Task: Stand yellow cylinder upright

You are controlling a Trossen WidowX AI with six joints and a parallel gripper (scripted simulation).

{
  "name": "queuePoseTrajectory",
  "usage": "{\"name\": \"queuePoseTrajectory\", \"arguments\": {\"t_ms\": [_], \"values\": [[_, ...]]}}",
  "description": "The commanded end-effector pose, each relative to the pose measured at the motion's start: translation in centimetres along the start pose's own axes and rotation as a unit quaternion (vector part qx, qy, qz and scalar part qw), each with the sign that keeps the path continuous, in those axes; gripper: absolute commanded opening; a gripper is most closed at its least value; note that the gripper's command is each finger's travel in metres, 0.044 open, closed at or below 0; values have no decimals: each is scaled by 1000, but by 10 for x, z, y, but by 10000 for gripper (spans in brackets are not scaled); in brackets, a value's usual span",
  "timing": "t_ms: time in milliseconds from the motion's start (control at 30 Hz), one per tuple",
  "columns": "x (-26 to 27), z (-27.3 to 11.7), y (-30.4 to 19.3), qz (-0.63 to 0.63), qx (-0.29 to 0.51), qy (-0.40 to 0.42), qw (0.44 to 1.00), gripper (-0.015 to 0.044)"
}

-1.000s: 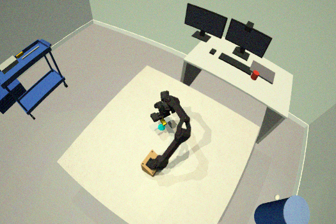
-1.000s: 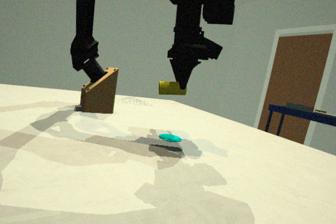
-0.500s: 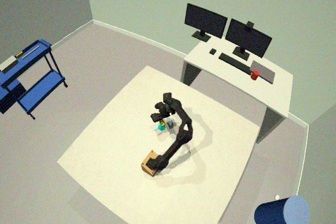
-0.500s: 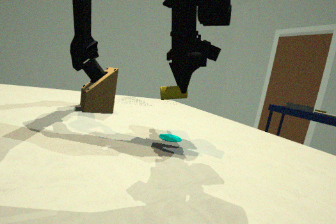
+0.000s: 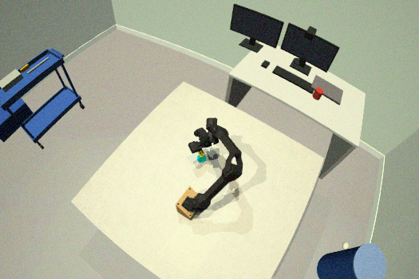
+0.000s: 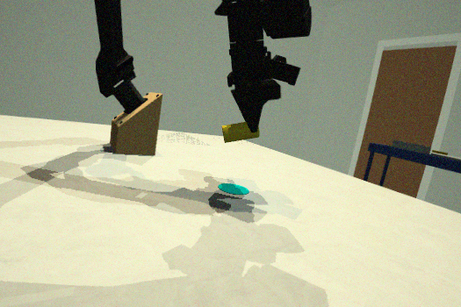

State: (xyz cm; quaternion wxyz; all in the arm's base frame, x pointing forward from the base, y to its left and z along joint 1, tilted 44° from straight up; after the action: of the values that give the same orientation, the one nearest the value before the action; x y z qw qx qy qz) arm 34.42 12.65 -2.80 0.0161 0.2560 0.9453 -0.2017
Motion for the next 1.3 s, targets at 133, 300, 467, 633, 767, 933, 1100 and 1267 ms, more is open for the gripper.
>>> {"name": "queuePoseTrajectory", "arguments": {"t_ms": [133, 300, 467, 633, 767, 933, 1100, 1267], "values": [[0, 4, -2, -2, -29, 16, 999, 105], [0, 6, -4, -1, -46, 24, 999, 105], [-1, 8, -5, -1, -64, 30, 998, 105], [-2, 9, -6, -1, -81, 37, 996, 105], [-2, 11, -7, -1, -96, 41, 995, 105], [-3, 12, -8, -1, -114, 46, 992, 105], [-4, 13, -10, -2, -132, 50, 990, 105], [-4, 14, -11, -3, -150, 54, 987, 105]]}}
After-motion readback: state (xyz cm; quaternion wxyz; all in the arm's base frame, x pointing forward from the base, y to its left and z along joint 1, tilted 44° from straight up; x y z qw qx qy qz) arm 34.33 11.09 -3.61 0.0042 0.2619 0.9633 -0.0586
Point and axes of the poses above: the point midway between the two fingers, 35 mm back from their tips, its own z axis out along the fingers, its own x axis across the jaws, y = z × x, the point moved 4 cm from there along -z, back along the fingers, and after that the axes turned 1 degree about z, right-handed, at the moved point
